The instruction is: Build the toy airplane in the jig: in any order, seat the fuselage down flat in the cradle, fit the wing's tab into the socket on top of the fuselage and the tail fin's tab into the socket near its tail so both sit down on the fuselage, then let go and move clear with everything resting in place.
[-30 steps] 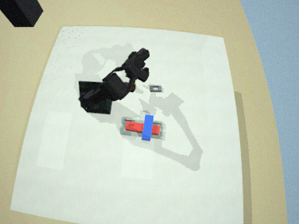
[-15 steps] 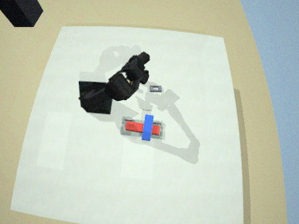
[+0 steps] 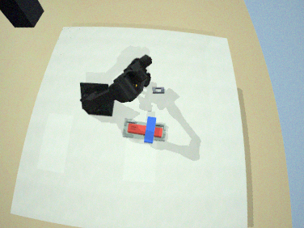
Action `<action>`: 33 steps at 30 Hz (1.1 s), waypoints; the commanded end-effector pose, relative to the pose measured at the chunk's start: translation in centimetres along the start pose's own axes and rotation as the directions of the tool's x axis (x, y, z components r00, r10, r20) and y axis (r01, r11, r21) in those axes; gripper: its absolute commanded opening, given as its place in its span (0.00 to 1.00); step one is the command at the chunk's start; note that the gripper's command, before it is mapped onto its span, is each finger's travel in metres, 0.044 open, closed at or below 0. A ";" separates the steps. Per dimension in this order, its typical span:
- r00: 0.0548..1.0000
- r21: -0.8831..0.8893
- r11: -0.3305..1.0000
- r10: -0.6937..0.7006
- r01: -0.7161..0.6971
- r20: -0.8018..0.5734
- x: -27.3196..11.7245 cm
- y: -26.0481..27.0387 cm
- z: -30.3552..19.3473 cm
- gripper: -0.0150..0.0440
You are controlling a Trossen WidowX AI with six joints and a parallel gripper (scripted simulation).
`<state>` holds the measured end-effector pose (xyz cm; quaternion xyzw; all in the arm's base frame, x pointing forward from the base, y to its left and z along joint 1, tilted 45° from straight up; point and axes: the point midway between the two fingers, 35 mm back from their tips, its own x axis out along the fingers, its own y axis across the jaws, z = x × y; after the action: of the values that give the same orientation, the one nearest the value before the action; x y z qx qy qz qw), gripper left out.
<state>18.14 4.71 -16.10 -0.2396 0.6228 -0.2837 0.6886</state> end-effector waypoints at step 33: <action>1.000 -0.014 1.000 0.008 -0.008 0.024 -4.2 0.5 0.3 0.25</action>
<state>17.92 6.80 -14.13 -0.2535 0.6180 -0.2755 0.6913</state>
